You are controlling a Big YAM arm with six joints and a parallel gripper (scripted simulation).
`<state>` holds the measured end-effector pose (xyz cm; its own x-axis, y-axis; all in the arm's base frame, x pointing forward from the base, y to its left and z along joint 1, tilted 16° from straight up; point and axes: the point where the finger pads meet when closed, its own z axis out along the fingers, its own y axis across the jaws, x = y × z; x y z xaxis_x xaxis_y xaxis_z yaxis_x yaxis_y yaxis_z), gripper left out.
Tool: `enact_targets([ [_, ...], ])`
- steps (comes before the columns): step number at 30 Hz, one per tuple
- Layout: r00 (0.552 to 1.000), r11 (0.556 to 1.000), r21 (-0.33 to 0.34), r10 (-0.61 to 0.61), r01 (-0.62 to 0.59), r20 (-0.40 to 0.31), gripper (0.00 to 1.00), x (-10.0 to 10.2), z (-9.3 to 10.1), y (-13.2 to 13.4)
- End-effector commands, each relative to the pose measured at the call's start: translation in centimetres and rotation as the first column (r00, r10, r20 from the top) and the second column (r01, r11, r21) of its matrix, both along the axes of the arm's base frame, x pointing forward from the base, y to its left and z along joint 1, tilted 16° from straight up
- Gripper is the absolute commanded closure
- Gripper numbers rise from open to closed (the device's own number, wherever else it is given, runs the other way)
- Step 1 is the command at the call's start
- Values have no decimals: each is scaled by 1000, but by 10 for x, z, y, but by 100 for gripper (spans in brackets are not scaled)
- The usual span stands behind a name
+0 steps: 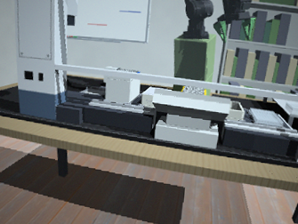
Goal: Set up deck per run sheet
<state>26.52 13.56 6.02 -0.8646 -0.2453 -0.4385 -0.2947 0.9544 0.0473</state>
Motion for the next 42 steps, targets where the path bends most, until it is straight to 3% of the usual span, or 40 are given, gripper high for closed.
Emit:
enact_targets([
  [1, 997, 997, 5, -79, 79, -6, 0, 1, 9, -14],
  [12, 971, 971, -39, -236, 235, -27, 0, 6, 29, -52],
  [23, 901, 901, -135, -425, 412, -87, 0, -8, 28, -109],
  [32, 910, 908, -139, -408, 396, -77, 0, -9, 30, -124],
  [40, 904, 902, -146, -421, 407, -78, 0, 10, 35, -164],
  [42, 904, 902, -146, -421, 407, -78, 0, 10, 35, -164],
])
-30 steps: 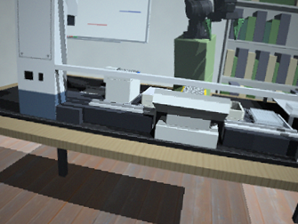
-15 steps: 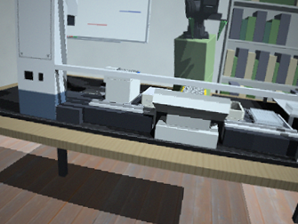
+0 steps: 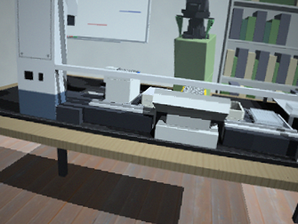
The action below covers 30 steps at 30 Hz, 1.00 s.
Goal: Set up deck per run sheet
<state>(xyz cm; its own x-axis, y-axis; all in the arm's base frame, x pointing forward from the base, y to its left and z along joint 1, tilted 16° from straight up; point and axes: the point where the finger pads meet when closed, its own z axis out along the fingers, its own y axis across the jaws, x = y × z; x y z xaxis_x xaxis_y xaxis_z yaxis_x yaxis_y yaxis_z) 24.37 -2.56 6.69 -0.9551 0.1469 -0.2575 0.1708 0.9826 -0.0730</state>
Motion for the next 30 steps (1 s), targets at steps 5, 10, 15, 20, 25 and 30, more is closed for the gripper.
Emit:
enact_targets([
  [5, 996, 999, -16, 49, -48, 73, 0, 42, 34, -27],
  [10, 996, 999, -20, 49, -48, 71, 0, 51, 39, -51],
  [15, 997, 999, -24, 49, -48, 67, 0, 61, 44, -75],
  [20, 997, 999, -24, 49, -48, 61, 0, 66, 46, -88],
  [25, 997, 998, -29, 49, -48, 63, 0, 77, 52, -112],
  [30, 997, 998, -28, 49, -48, 56, 0, 85, 56, -135],
])
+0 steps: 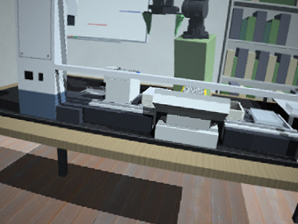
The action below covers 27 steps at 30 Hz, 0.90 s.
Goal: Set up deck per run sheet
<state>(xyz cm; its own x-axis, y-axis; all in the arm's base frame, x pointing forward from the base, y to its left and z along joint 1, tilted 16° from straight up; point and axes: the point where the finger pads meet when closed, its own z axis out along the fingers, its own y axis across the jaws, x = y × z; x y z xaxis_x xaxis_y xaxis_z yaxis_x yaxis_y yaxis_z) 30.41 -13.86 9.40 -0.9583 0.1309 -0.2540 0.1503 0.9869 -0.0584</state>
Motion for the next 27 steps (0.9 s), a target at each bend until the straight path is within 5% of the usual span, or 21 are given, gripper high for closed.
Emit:
enact_targets([
  [1, 998, 999, -41, 28, -26, 55, 0, 26, 30, -26],
  [21, 999, 999, -41, 27, -26, 46, 0, 56, 47, -98],
  [22, 997, 998, -65, 29, -24, 77, 0, 59, 62, -103],
  [23, 999, 999, -41, 27, -26, 46, 0, 61, 49, -107],
  [27, 999, 999, -43, 27, -25, 46, 0, 68, 53, -125],
])
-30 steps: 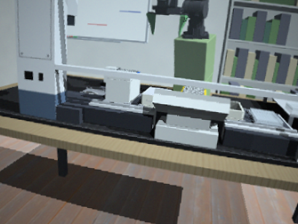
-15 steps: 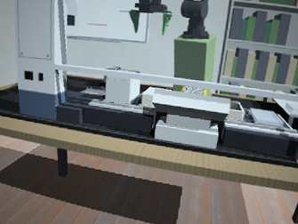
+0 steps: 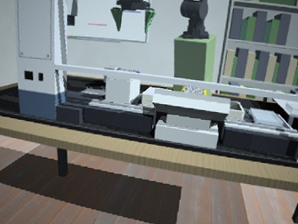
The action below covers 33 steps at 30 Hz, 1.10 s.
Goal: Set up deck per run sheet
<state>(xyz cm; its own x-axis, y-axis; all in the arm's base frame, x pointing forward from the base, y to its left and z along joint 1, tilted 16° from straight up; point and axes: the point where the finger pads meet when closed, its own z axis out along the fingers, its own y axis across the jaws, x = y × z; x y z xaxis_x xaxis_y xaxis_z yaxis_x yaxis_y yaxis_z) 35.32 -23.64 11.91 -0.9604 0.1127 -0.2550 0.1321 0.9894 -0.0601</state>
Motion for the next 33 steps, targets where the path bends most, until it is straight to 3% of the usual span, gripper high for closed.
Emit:
enact_targets([
  [1, 999, 999, -46, 8, -6, 50, 0, 21, 29, -30],
  [2, 999, 999, -48, 8, -6, 53, 0, 22, 29, -31],
  [3, 997, 997, -71, 10, -4, 83, 0, 21, 46, -30],
  [11, 997, 998, -60, 26, -22, 69, 0, 26, 38, -24],
  [13, 999, 999, -29, 23, -22, 30, 0, 19, 5, -16],
  [14, 999, 999, -24, 23, -22, 24, 0, 18, -1, -13],
  [26, 1000, 1000, -23, 10, -9, 27, 0, 28, -39, -18],
  [28, 1000, 1000, -23, 10, -9, 27, 0, 28, -39, -18],
  [29, 998, 999, -54, 7, -3, 68, 0, 34, -20, -26],
  [31, 1000, 1000, -21, 6, -6, 24, 0, 29, -50, -20],
  [33, 1000, 1000, -21, 10, -9, 24, 0, 32, -56, -19],
])
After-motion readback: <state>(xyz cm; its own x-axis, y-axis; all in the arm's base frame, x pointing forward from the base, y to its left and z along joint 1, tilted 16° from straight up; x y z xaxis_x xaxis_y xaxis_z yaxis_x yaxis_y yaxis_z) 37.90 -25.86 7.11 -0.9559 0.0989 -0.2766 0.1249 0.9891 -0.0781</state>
